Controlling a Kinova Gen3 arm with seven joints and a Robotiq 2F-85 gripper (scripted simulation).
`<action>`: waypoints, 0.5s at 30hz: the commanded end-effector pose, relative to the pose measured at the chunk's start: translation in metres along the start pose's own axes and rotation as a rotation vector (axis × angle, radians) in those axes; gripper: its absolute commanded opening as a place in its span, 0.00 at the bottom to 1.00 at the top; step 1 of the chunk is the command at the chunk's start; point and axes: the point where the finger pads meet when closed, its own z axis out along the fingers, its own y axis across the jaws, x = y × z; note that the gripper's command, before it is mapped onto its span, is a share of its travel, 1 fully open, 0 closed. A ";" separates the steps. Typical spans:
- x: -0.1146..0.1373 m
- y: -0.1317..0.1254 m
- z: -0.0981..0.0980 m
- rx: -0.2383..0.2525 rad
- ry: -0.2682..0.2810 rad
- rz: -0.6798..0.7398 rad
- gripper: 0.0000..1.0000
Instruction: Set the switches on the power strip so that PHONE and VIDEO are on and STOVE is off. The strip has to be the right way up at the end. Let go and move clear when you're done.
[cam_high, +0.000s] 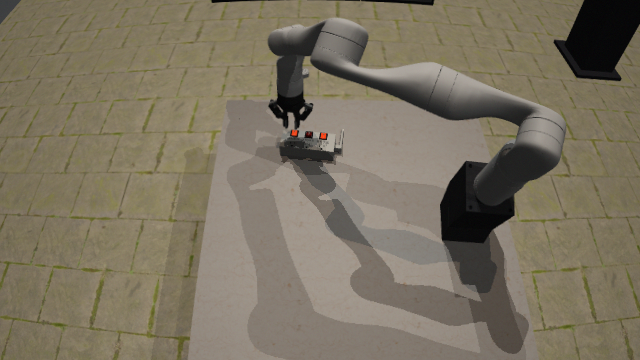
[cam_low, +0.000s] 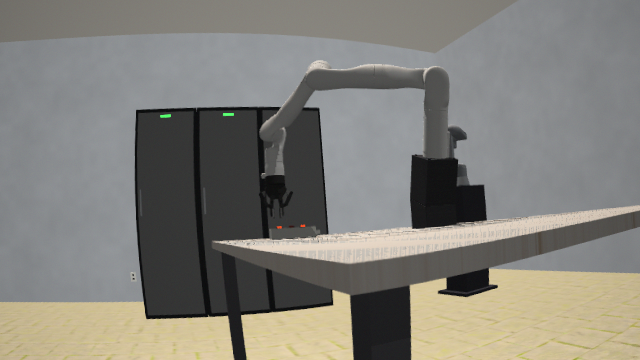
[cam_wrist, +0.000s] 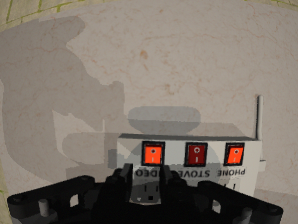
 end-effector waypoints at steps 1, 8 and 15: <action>0.001 0.004 -0.006 -0.008 -0.001 -0.005 1.00; 0.001 0.001 -0.035 -0.003 0.000 -0.006 1.00; 0.001 0.001 -0.065 -0.003 0.000 -0.006 1.00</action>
